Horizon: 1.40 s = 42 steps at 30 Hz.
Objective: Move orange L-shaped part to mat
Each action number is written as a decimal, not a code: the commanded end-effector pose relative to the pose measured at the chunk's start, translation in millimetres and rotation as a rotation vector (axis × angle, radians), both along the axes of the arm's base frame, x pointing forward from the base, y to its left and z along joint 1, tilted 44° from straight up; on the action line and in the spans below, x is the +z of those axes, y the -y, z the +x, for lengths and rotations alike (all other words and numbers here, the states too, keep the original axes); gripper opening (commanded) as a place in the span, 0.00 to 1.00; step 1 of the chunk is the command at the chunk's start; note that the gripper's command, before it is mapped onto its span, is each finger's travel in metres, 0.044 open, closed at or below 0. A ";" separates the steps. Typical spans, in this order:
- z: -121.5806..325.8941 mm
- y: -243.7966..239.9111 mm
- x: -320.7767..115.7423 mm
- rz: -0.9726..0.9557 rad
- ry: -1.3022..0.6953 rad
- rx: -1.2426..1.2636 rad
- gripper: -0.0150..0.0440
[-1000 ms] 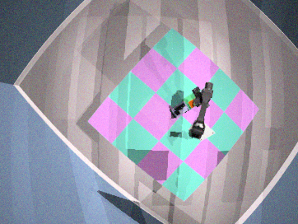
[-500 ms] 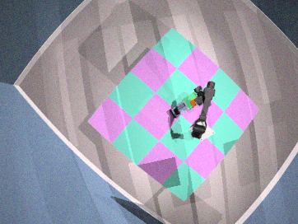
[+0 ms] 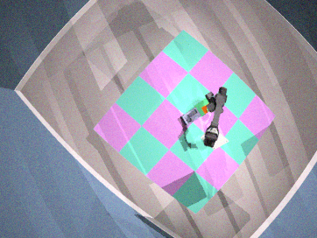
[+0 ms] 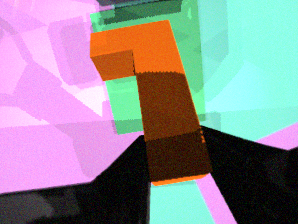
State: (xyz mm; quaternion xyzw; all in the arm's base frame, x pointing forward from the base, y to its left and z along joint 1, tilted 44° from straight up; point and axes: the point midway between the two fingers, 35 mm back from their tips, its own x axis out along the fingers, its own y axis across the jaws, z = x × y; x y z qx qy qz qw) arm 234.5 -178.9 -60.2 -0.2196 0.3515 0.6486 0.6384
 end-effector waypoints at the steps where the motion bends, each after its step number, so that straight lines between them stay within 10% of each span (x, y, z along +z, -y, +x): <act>1: -0.2 -5.5 -5.2 0.006 -0.001 -0.006 0.25; 42: -4.0 -35.8 -37.0 0.007 0.000 -0.006 0.25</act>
